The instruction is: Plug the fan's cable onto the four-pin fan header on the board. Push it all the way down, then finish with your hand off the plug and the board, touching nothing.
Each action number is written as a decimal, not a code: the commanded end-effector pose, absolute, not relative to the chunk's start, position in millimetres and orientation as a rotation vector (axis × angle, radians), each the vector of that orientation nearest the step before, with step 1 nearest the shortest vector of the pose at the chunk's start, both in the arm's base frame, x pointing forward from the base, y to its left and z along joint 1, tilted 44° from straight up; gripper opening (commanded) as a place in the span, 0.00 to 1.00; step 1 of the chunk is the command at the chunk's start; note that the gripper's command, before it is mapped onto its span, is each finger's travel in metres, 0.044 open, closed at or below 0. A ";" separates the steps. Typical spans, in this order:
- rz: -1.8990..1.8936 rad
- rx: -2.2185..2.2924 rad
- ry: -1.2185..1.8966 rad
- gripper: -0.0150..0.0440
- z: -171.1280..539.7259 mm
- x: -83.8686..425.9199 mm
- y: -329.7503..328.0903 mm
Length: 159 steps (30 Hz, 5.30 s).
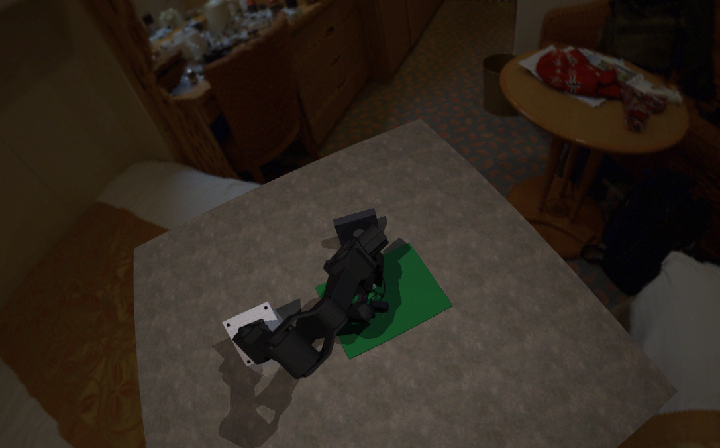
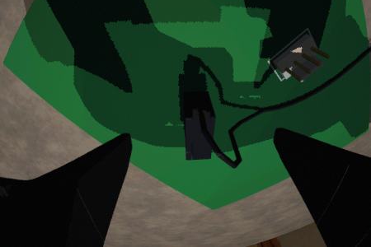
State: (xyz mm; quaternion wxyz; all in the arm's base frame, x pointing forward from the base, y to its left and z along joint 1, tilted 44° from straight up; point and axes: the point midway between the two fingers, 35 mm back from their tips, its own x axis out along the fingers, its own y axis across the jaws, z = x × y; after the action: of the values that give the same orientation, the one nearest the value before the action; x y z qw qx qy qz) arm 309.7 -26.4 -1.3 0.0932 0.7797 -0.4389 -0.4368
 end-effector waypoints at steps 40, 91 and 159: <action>-1.301 2.309 -1.303 0.25 -6.5 310.2 -30.5; -1.137 2.577 -1.921 0.25 62.2 310.1 28.3; -1.053 2.166 -3.615 0.25 36.3 302.0 4.6</action>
State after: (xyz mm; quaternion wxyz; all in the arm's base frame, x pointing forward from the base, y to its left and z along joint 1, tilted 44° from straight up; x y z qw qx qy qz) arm 303.2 6.0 38.6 -0.5547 0.4230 -0.6926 -0.1837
